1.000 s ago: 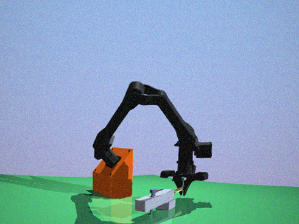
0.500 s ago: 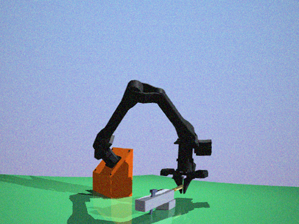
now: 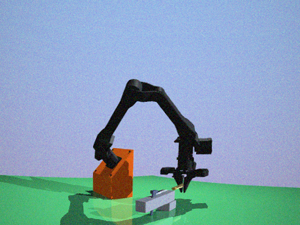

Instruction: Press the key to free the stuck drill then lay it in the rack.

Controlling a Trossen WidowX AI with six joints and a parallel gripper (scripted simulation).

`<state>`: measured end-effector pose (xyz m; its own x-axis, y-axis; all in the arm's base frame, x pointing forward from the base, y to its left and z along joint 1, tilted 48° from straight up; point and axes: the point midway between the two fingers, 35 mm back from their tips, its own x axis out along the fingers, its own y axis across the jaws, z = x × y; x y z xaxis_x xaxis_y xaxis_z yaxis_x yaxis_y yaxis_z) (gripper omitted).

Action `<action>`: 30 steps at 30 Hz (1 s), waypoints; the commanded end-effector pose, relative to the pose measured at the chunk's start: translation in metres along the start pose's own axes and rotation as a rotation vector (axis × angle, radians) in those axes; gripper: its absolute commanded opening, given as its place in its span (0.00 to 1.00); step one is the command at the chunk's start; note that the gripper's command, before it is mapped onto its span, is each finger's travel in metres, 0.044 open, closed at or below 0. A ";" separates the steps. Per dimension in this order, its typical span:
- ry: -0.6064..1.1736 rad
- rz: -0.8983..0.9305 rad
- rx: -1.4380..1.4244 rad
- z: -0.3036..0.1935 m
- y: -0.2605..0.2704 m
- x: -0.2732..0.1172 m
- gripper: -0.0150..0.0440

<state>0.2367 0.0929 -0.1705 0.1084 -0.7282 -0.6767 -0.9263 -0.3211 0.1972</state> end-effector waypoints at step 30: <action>-0.004 -0.001 0.006 -0.001 0.002 -0.020 0.25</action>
<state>0.2332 0.1034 -0.1570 0.1075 -0.7282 -0.6769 -0.9260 -0.3211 0.1984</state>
